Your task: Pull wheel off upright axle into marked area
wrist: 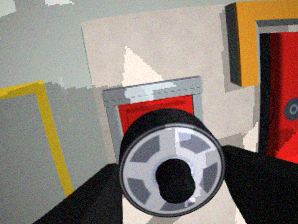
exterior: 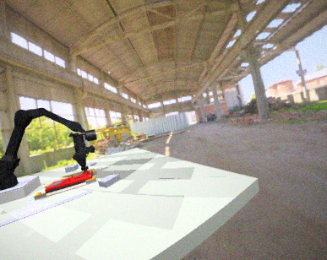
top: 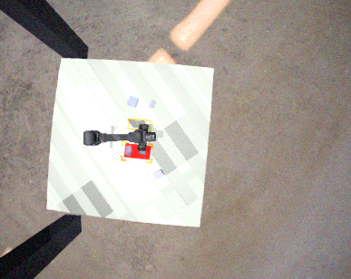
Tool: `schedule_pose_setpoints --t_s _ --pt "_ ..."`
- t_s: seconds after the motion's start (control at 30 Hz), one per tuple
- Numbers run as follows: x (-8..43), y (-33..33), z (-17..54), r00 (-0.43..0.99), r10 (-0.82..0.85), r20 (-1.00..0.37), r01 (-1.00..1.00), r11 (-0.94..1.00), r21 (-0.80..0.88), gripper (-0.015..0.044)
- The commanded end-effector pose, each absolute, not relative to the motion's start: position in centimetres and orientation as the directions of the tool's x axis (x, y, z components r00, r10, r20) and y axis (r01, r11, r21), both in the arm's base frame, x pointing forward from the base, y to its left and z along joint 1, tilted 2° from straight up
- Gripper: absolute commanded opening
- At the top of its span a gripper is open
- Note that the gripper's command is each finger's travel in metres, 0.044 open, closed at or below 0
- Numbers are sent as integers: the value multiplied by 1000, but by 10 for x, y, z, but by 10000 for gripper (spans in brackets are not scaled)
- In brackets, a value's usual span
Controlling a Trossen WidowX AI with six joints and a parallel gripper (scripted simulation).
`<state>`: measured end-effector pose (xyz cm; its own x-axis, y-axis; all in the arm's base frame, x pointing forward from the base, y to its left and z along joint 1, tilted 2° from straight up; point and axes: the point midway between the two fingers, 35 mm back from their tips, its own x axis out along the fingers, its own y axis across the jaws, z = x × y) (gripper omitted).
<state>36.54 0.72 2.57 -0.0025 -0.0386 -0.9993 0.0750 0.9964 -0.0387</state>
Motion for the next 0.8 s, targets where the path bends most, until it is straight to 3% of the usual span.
schedule_pose_setpoints --t_s 0.0,0.77 --pt "366 7 30 1 -38 -999 75 996 -38 0" --pt "366 8 38 3 -37 -999 74 997 -37 0"
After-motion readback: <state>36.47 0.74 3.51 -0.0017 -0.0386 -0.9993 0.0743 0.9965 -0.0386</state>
